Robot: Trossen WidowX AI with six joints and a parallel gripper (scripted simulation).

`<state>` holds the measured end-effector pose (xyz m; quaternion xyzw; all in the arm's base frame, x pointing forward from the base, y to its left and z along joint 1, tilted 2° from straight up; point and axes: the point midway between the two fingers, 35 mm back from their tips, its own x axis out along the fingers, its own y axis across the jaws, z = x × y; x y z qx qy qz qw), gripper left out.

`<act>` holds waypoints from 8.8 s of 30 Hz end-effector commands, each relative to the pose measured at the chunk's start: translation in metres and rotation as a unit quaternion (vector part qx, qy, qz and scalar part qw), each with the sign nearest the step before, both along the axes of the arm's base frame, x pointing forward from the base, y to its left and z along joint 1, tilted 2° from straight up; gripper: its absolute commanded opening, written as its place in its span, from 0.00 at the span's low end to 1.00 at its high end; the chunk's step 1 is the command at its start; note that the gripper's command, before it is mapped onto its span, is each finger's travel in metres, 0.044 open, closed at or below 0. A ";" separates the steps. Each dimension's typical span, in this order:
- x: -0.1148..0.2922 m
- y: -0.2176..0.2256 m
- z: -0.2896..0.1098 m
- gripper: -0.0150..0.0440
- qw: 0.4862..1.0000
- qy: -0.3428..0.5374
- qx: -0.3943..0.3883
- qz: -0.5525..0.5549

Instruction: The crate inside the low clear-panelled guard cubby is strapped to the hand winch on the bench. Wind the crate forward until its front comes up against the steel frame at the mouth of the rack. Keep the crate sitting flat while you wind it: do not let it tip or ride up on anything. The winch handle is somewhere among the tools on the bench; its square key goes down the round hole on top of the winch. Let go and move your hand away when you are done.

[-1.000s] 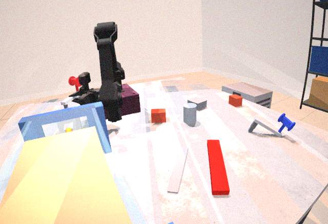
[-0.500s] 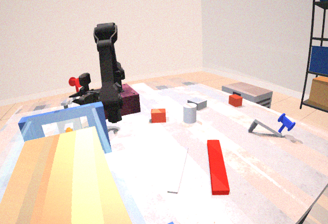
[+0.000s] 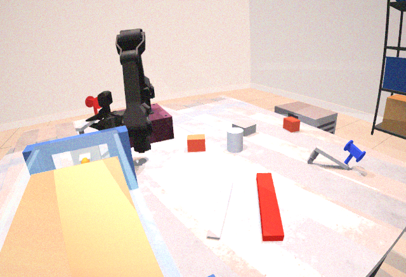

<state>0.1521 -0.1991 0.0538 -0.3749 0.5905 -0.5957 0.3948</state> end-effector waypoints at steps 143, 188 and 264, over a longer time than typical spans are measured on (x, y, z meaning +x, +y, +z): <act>0.001 0.000 -0.010 0.66 1.000 0.004 -0.001 0.001; 0.003 -0.001 -0.013 0.66 1.000 0.004 -0.001 0.001; 0.041 0.102 -0.001 0.66 0.997 -0.028 0.059 0.039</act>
